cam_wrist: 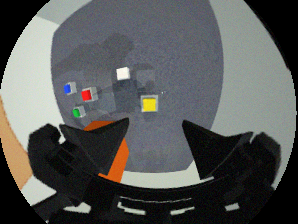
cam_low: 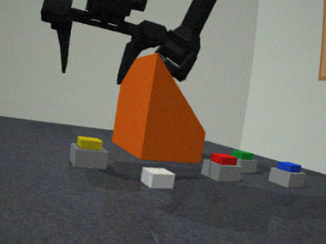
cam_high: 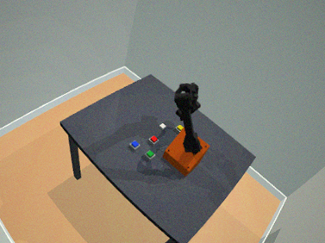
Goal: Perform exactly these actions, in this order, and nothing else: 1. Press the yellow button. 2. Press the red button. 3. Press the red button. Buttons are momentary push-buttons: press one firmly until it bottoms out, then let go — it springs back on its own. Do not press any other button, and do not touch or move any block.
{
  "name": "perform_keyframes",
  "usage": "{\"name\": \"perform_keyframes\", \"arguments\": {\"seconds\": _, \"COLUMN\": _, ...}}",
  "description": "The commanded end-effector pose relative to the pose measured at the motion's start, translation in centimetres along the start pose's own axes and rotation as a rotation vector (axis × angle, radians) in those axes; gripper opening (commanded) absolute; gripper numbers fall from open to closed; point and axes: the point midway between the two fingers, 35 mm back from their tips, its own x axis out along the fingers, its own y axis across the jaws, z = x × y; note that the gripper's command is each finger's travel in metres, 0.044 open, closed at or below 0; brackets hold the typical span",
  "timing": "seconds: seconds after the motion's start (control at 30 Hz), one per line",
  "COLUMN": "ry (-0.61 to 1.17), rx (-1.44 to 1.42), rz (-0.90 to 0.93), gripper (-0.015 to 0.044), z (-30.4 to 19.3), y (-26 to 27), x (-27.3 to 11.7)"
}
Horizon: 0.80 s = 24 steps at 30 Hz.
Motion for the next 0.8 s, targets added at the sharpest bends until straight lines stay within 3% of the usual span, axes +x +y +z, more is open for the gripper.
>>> {"name": "perform_keyframes", "arguments": {"seconds": 0.0, "ry": -0.010, "rx": -0.049, "rz": 0.038, "gripper": 0.0400, "z": -0.1, "y": 1.0, "x": 0.0}}
{"name": "perform_keyframes", "arguments": {"seconds": 0.1, "ry": -0.010, "rx": -0.049, "rz": 0.038, "gripper": 0.0400, "z": -0.1, "y": 1.0, "x": 0.0}}
{"name": "perform_keyframes", "arguments": {"seconds": 0.27, "ry": -0.010, "rx": -0.049, "rz": 0.040, "gripper": 0.0269, "z": 0.0, "y": 1.3, "x": 5.9}}
{"name": "perform_keyframes", "arguments": {"seconds": 0.57, "ry": -0.010, "rx": -0.050, "rz": 0.041, "gripper": 0.0032, "z": 0.0, "y": 1.3, "x": 6.2}}
{"name": "perform_keyframes", "arguments": {"seconds": 0.77, "ry": -0.010, "rx": -0.050, "rz": 0.041, "gripper": 0.0020, "z": 0.0, "y": 1.3, "x": 6.2}}
